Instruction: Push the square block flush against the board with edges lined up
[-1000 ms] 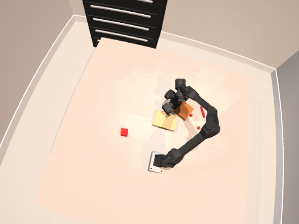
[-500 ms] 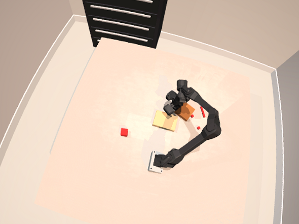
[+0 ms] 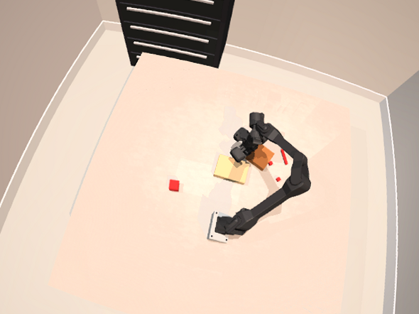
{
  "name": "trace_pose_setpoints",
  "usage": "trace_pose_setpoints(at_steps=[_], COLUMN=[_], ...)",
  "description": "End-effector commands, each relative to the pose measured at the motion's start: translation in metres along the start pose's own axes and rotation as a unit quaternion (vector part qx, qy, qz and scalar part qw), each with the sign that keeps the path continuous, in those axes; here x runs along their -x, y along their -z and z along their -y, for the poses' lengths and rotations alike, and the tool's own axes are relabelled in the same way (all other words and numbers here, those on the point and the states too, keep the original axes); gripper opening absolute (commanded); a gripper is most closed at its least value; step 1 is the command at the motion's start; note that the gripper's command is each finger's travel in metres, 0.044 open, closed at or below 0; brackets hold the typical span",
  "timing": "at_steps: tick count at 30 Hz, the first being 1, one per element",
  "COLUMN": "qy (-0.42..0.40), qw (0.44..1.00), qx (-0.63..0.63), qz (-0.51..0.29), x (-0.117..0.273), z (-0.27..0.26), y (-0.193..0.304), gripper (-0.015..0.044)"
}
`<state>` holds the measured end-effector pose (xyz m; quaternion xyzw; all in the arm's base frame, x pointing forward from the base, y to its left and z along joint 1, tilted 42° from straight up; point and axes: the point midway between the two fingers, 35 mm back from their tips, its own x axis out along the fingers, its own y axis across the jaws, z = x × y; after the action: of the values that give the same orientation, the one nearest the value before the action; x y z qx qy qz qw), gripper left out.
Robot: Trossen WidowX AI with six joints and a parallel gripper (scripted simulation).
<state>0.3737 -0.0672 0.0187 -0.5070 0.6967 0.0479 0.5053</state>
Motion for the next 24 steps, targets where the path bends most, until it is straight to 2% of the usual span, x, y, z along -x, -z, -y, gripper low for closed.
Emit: trace_pose_setpoints(at_steps=[1, 24], qy=[0.000, 0.001], qw=[1.000, 1.000], qx=[-0.001, -0.001], qz=[-0.003, -0.003], x=[-0.002, -0.002], z=[0.000, -0.001], y=[-0.005, -0.042], gripper=[0.0000, 0.0000])
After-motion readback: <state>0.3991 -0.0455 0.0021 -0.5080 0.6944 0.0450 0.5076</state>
